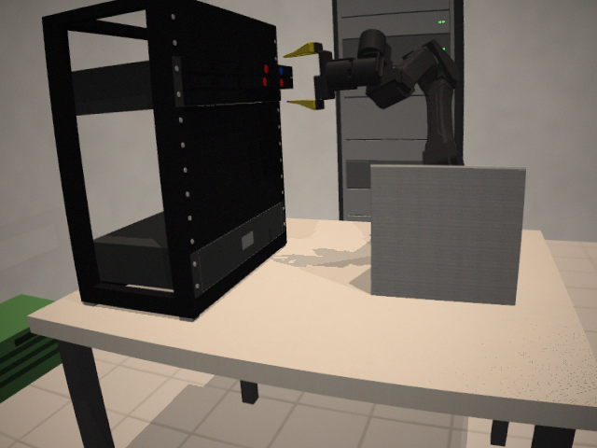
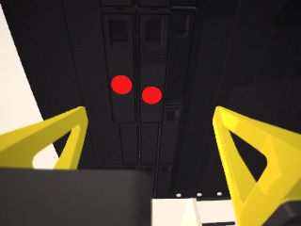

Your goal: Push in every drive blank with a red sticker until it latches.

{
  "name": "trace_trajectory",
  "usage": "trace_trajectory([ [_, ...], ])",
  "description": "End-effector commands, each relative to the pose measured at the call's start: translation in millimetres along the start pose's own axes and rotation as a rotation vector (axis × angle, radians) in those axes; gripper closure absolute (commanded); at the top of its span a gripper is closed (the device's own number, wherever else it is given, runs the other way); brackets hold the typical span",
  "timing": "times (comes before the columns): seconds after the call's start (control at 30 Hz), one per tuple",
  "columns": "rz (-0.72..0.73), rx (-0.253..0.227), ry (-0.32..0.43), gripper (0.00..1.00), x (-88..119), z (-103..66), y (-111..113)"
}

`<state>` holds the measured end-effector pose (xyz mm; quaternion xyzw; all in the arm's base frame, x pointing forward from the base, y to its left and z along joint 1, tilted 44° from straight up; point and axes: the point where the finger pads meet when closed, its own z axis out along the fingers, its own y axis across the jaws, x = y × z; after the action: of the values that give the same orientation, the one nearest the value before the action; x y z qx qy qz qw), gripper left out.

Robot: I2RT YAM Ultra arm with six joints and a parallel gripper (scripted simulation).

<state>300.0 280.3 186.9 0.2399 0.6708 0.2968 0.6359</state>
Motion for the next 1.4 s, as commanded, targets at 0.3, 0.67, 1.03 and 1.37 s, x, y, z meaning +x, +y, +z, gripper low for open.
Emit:
trace_trajectory([
  [0.3, 0.027, -0.028, 0.002, 0.00, -54.5, 2.6, 17.7],
  [0.67, 0.051, -0.045, -0.005, 0.00, -107.9, 3.5, 32.5],
  [1.03, 0.045, -0.051, 0.002, 0.00, -106.3, 1.7, 34.5],
  [1.37, 0.052, -0.056, -0.003, 0.00, -107.7, 1.7, 35.8],
])
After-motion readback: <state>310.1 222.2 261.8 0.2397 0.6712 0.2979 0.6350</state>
